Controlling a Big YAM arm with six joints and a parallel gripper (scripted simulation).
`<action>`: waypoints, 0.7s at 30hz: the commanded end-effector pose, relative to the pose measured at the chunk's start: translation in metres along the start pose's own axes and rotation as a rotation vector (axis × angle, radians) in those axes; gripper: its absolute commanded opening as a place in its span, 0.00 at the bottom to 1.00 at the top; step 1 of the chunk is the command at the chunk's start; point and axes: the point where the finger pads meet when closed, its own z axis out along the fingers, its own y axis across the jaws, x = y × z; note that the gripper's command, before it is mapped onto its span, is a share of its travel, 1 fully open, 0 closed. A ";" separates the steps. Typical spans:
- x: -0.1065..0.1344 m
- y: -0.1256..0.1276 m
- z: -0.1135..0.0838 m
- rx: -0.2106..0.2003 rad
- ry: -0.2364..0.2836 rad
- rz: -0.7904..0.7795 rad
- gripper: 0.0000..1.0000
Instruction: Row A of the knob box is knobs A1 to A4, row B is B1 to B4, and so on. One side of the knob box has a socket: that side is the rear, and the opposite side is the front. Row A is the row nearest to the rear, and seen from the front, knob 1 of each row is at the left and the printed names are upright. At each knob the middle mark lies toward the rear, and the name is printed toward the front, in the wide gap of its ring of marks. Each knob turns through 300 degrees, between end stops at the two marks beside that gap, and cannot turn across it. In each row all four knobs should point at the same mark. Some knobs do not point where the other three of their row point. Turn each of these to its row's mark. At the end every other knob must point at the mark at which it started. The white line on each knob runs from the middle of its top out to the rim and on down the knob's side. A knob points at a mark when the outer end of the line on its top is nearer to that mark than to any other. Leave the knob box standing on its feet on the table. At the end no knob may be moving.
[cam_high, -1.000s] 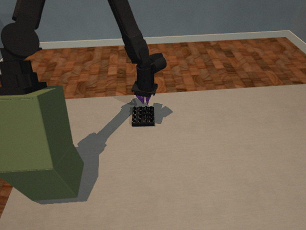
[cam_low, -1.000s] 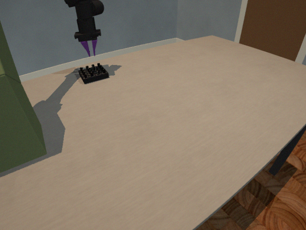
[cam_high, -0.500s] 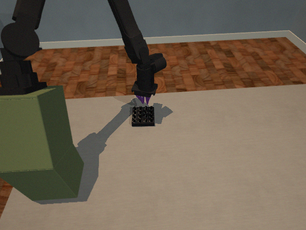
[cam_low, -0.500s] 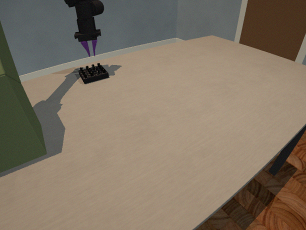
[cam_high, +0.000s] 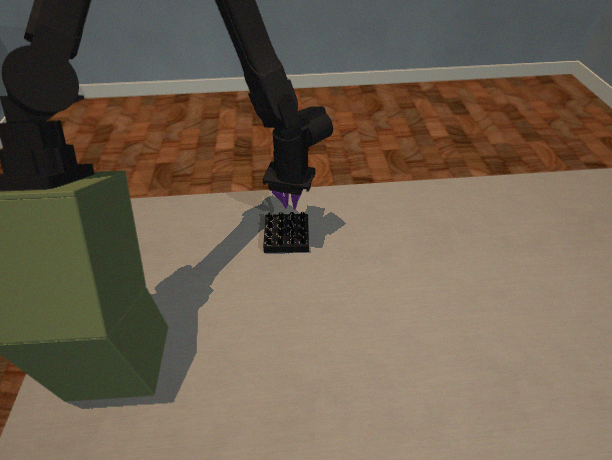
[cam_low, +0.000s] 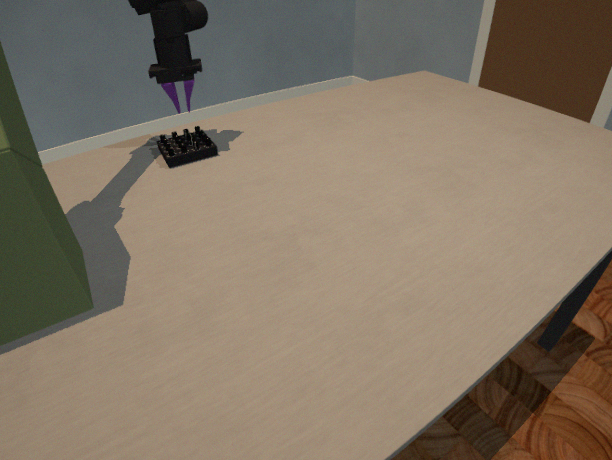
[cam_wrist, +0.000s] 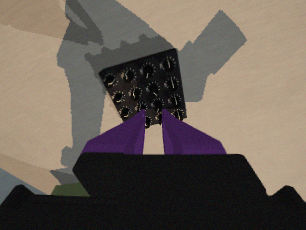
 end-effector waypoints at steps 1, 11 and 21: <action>-0.007 -0.002 0.005 0.007 -0.012 -0.002 0.18; -0.006 0.000 0.012 0.004 -0.009 -0.004 0.18; -0.007 -0.001 0.022 0.005 -0.011 -0.005 0.18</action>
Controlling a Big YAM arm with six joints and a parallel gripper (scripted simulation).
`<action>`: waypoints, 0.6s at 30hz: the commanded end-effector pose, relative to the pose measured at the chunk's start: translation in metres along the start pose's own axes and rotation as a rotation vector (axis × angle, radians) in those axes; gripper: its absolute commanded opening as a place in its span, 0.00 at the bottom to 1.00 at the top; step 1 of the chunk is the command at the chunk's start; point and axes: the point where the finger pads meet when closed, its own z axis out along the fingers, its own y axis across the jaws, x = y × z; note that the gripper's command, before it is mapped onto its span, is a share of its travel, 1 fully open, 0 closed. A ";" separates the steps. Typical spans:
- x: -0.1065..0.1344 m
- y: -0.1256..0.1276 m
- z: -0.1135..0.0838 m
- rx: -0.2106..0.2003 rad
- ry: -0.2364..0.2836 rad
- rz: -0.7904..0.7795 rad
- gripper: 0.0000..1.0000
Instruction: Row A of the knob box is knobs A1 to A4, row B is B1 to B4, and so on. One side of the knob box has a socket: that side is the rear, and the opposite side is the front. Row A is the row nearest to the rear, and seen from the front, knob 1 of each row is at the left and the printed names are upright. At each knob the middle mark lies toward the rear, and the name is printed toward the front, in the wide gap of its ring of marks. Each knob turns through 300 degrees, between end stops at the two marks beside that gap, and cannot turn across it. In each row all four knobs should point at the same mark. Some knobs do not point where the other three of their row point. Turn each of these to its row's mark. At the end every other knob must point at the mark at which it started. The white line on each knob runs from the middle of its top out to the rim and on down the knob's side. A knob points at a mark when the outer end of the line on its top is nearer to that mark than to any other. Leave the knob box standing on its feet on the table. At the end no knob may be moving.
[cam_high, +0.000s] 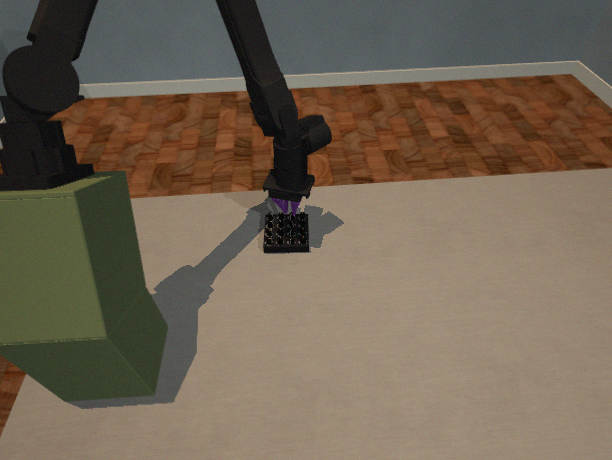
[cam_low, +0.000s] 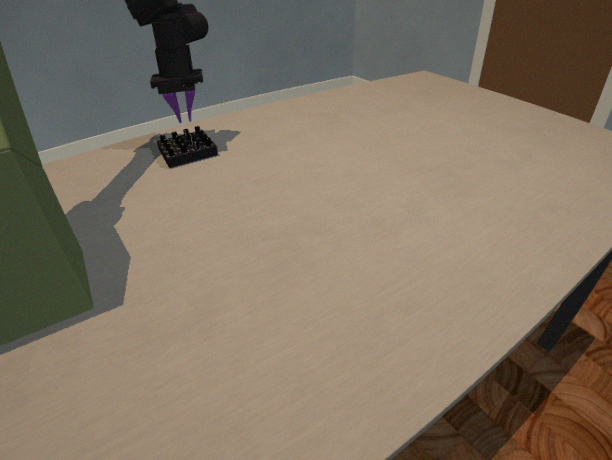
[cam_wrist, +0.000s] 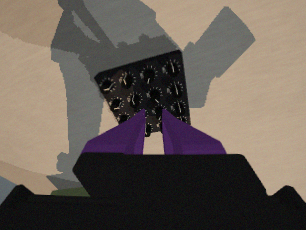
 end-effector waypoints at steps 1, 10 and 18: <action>-0.012 -0.012 -0.009 0.032 -0.035 0.009 0.18; -0.004 -0.005 0.013 0.013 -0.014 0.010 0.18; -0.012 -0.015 0.010 0.032 -0.035 0.013 0.18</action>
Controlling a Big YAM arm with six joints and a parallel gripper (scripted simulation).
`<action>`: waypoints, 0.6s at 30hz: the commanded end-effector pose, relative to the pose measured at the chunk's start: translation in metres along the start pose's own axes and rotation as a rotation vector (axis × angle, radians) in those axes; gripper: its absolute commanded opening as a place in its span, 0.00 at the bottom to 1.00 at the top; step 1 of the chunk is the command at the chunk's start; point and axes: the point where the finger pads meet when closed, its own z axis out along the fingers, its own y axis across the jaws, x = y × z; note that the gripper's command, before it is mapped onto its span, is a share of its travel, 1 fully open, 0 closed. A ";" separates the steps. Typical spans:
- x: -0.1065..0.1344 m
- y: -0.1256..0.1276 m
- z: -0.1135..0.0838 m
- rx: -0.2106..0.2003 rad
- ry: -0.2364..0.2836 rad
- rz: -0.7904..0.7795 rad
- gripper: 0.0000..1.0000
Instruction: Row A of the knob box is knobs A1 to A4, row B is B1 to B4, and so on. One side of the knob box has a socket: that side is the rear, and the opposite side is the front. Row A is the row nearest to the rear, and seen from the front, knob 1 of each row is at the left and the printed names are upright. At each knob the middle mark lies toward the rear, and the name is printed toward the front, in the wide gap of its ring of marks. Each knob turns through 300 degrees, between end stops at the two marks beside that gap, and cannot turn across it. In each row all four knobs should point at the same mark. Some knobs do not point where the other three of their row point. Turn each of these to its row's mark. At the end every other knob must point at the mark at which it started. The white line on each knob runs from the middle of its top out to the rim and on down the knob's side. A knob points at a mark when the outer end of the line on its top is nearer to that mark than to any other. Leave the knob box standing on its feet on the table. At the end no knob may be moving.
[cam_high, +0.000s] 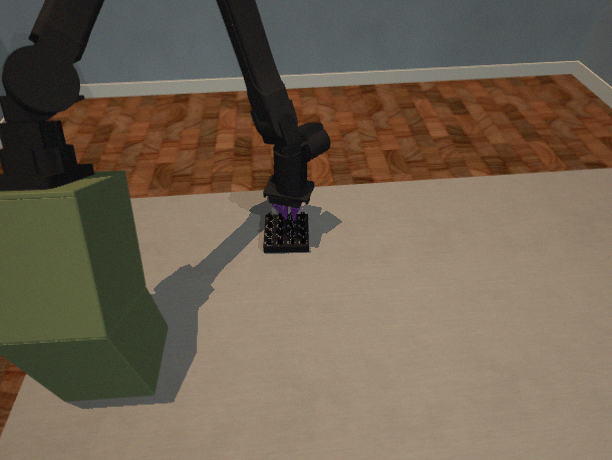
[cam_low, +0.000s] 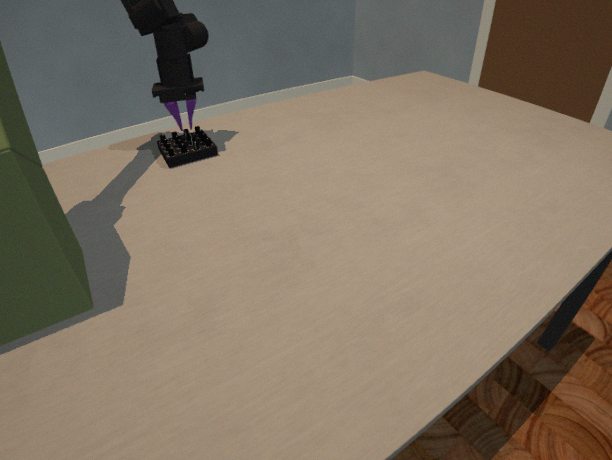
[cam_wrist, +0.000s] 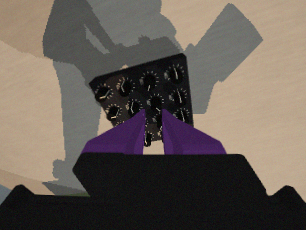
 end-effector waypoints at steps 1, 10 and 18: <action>-0.006 -0.014 -0.003 0.026 -0.024 0.020 0.18; -0.012 -0.007 0.001 0.021 -0.027 0.002 0.18; -0.007 -0.006 0.003 0.015 -0.016 0.008 0.18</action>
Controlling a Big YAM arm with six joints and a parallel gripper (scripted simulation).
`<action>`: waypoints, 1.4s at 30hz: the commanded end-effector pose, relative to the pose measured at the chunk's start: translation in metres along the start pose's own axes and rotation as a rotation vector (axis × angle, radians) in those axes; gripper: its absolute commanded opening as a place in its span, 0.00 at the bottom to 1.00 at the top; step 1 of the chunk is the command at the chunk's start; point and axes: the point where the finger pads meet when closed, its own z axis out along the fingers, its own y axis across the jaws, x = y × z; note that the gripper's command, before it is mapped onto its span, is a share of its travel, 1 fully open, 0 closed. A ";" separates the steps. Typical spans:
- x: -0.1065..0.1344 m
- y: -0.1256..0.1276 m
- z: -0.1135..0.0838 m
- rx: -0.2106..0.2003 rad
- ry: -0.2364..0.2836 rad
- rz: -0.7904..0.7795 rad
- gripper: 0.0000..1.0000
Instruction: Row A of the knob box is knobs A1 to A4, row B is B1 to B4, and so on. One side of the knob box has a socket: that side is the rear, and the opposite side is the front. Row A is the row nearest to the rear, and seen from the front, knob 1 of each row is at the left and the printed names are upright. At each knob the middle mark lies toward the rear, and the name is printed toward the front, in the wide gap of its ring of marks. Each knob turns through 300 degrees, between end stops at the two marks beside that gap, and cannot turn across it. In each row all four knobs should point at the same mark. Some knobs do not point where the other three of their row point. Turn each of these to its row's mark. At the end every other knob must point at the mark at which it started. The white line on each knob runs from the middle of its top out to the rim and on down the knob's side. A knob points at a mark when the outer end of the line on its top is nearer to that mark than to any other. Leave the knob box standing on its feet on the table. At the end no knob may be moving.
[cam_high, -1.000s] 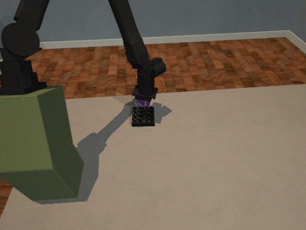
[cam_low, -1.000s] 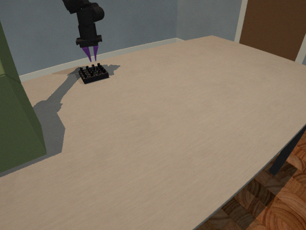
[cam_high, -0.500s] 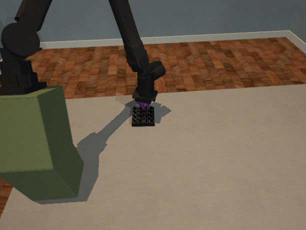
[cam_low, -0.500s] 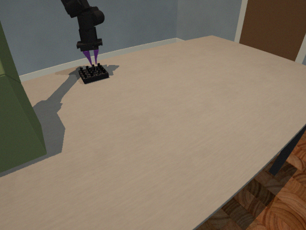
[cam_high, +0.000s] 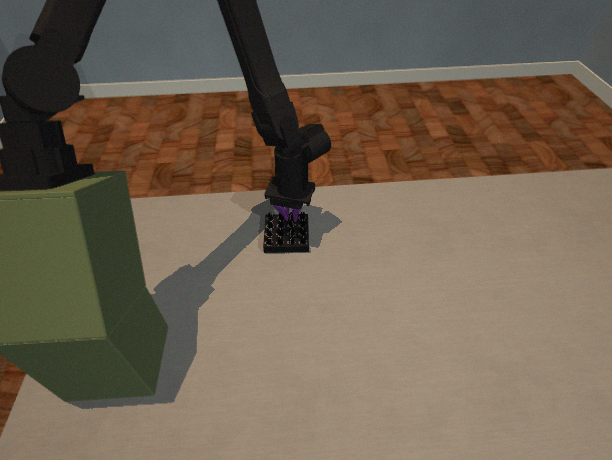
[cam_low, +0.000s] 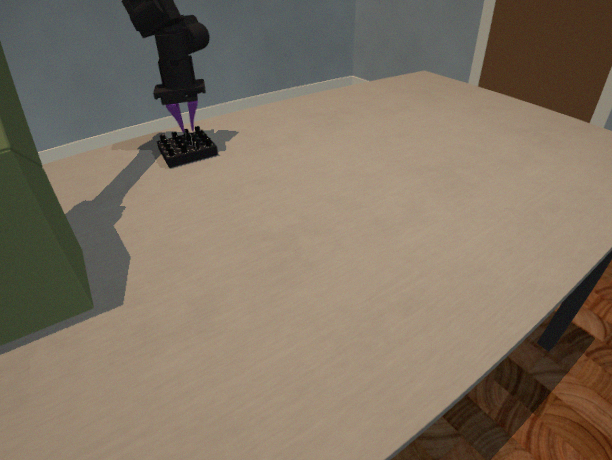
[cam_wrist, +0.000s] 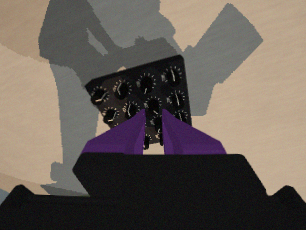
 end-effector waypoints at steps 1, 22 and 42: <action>-0.006 -0.003 -0.001 0.010 -0.013 0.004 0.18; -0.006 -0.003 -0.001 0.010 -0.013 0.004 0.18; 0.006 -0.006 -0.001 0.011 -0.006 0.011 0.18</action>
